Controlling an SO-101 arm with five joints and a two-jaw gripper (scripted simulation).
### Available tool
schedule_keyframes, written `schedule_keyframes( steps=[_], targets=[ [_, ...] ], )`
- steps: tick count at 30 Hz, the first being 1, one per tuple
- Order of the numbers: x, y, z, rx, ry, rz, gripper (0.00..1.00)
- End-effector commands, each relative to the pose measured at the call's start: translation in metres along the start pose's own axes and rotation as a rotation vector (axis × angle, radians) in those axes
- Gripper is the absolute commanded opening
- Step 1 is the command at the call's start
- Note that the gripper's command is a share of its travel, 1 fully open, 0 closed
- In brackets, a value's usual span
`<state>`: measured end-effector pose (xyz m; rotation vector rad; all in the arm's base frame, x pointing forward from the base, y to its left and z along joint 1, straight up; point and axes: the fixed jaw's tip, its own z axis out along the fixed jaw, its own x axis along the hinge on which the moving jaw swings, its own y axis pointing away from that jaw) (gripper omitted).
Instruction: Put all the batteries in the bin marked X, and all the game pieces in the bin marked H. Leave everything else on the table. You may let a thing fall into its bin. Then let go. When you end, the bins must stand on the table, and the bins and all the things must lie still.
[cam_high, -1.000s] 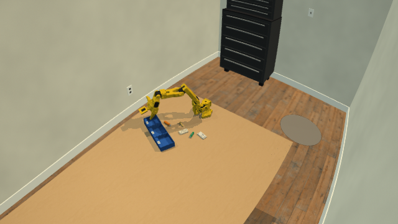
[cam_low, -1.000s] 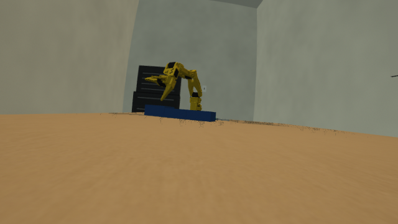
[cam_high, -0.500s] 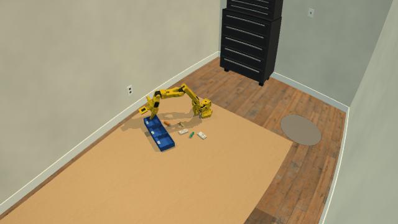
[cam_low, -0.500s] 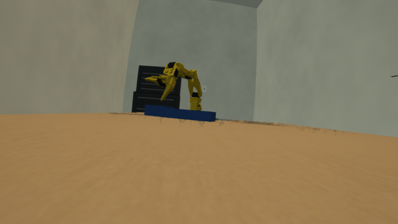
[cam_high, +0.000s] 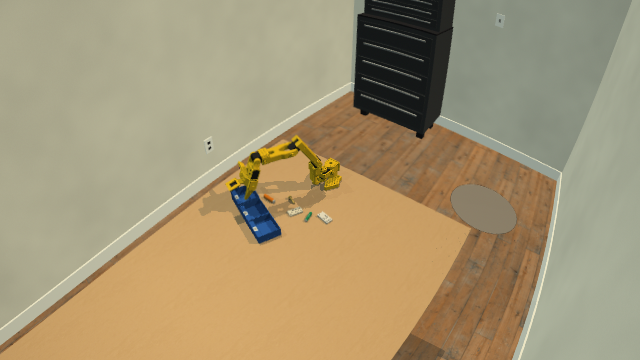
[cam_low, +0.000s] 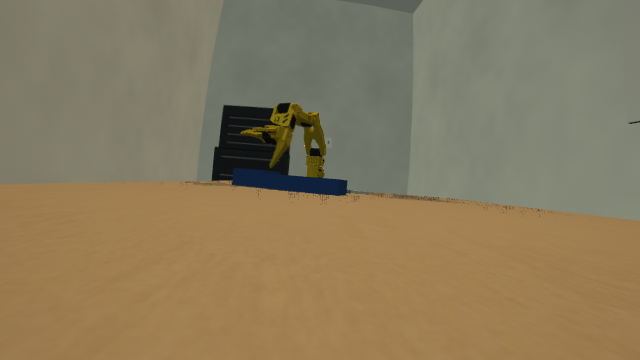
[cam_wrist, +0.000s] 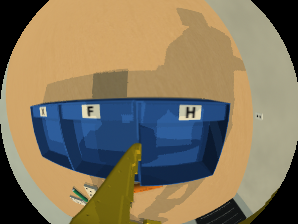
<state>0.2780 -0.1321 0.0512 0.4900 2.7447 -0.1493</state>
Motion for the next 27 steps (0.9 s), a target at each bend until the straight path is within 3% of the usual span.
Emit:
schedule_keyframes(
  steps=[1,10,27],
  targets=[
    [-0.015,0.011,-0.018,-0.007,-0.112,0.009,1.00],
    [-0.013,0.044,-0.017,-0.057,-0.131,0.034,1.00],
    [-0.012,0.047,-0.017,-0.062,-0.133,0.036,1.00]
  ],
)
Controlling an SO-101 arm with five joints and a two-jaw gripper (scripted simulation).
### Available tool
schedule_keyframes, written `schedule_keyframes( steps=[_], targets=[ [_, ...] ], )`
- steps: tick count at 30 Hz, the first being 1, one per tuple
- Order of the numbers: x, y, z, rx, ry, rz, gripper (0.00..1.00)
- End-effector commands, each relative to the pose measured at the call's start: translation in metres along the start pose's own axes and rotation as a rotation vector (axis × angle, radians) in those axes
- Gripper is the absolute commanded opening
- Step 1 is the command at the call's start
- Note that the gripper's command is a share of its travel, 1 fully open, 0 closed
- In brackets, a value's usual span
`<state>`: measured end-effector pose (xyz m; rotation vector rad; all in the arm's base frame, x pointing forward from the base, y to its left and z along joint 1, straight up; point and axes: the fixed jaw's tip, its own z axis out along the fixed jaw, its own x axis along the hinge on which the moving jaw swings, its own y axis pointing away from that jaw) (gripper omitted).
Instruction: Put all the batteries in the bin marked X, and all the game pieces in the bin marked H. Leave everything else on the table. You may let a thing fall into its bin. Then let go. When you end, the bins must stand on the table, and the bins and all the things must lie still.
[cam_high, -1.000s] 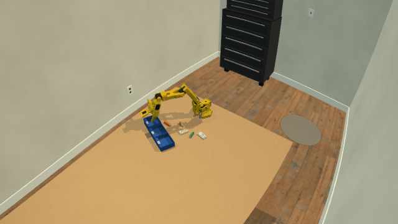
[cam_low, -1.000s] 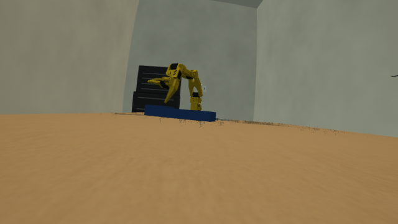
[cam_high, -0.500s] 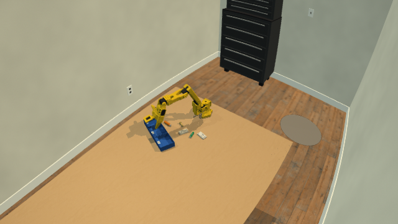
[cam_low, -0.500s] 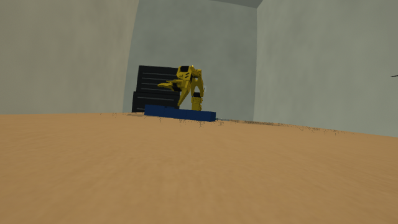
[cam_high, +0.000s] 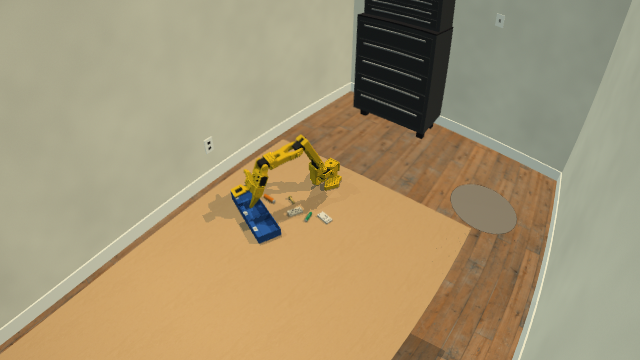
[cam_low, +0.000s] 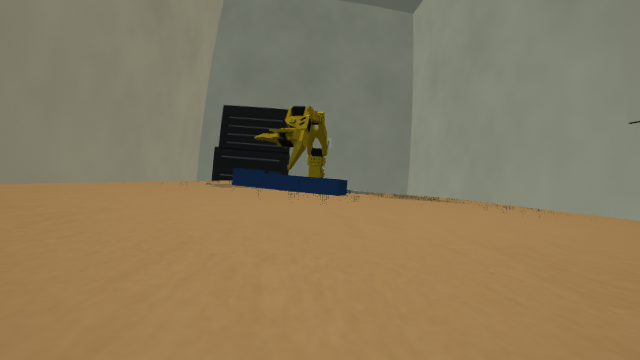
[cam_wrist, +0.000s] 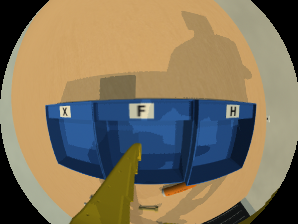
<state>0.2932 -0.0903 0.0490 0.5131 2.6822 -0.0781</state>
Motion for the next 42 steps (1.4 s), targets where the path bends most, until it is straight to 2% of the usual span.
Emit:
schedule_keyframes(
  steps=[1,7,8,42],
  targets=[
    [-0.0138,0.0040,-0.0160,-0.010,-0.083,-0.001,1.00],
    [-0.0138,0.0040,-0.0160,-0.010,-0.083,-0.001,1.00],
    [-0.0163,0.0103,-0.0225,-0.022,-0.115,-0.004,1.00],
    [-0.0163,0.0103,-0.0225,-0.022,-0.115,-0.004,1.00]
  ],
)
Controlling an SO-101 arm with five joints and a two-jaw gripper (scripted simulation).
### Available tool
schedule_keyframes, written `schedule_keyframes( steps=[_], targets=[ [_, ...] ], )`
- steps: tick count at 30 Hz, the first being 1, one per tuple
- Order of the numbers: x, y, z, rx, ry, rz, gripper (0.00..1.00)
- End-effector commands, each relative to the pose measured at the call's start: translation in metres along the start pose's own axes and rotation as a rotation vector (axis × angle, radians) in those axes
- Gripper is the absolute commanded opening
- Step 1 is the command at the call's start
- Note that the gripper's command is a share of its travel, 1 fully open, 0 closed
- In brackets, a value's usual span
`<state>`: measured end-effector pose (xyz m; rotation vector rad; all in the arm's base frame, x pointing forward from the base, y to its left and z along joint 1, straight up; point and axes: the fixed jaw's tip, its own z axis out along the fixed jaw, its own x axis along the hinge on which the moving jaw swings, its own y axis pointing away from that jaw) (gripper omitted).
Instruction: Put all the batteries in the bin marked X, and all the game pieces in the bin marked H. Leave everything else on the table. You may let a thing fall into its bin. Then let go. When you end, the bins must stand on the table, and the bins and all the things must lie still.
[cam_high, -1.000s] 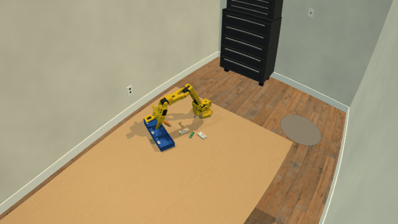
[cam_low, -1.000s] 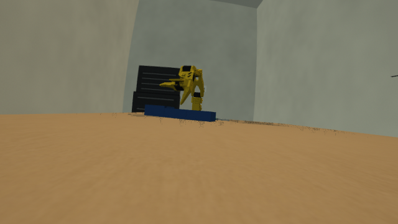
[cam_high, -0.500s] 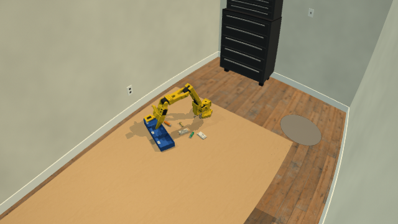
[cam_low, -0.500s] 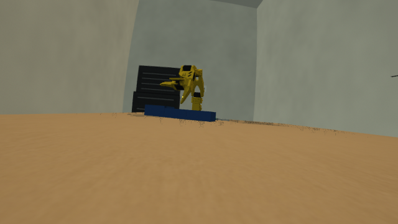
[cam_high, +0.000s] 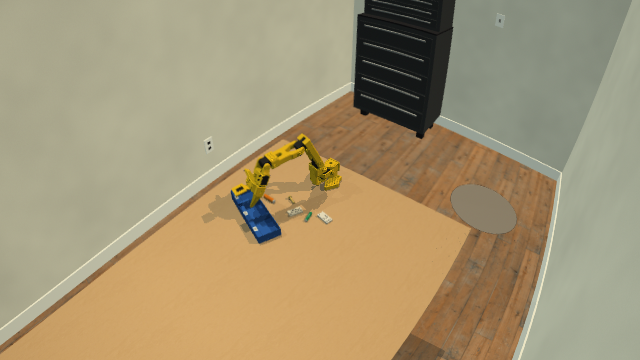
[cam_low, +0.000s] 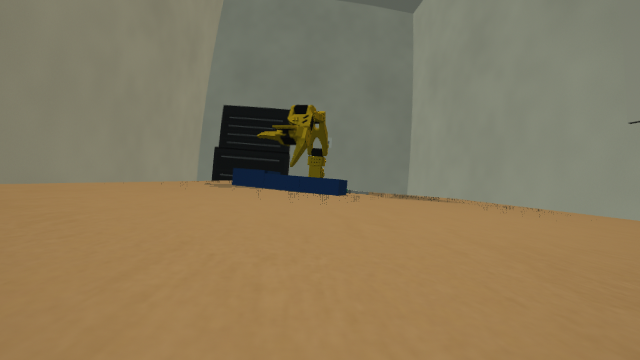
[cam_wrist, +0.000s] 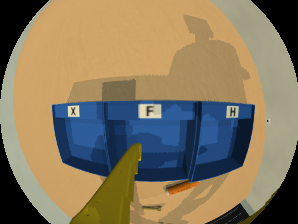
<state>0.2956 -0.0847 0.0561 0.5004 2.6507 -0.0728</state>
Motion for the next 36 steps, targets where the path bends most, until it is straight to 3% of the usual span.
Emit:
schedule_keyframes(
  steps=[1,21,36],
  targets=[
    [-0.014,0.004,-0.016,-0.012,-0.082,-0.001,1.00],
    [-0.014,0.007,-0.015,-0.016,-0.084,0.001,1.00],
    [-0.015,0.059,-0.014,-0.109,-0.109,0.049,1.00]
  ],
)
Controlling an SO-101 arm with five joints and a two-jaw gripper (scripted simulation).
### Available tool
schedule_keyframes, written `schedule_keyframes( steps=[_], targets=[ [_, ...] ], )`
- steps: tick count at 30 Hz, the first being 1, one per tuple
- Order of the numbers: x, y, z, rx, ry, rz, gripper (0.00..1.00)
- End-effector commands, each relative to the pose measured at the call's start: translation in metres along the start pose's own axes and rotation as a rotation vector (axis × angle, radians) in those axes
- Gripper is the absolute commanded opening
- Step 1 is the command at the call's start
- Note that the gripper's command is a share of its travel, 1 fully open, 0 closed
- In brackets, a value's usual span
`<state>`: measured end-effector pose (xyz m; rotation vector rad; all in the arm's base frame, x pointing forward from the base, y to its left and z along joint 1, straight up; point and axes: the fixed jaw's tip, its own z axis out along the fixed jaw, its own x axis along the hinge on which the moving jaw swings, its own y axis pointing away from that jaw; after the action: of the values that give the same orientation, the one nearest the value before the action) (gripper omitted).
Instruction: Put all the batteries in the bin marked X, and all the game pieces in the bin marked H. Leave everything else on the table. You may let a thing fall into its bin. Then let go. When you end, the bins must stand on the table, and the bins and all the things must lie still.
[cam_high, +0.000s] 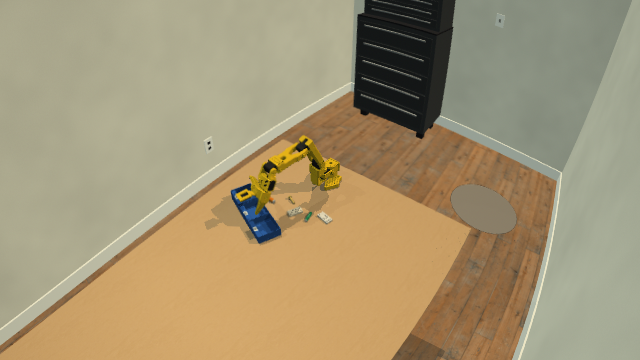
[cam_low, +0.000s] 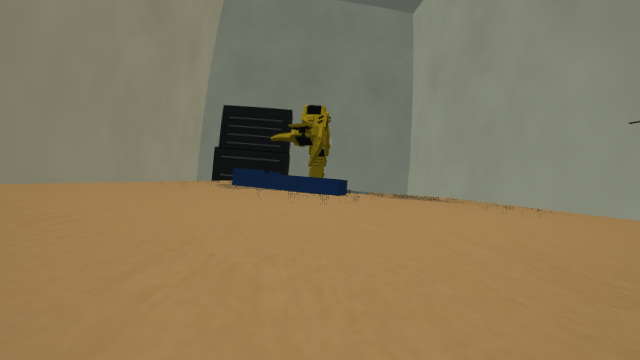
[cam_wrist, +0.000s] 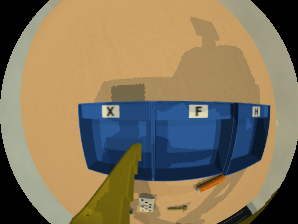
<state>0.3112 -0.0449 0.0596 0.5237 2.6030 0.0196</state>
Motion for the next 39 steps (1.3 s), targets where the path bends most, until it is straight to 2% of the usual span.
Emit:
schedule_keyframes(
  steps=[1,5,9,14,15,39],
  targets=[
    [-0.013,0.022,-0.010,-0.052,-0.079,0.013,1.00],
    [-0.011,0.037,-0.010,-0.079,-0.082,0.027,1.00],
    [-0.010,0.043,-0.010,-0.092,-0.083,0.033,1.00],
    [-0.010,0.044,-0.010,-0.093,-0.083,0.034,1.00],
    [-0.010,0.044,-0.003,-0.089,-0.073,0.034,1.00],
    [-0.010,0.044,-0.003,-0.089,-0.073,0.034,1.00]
  ],
)
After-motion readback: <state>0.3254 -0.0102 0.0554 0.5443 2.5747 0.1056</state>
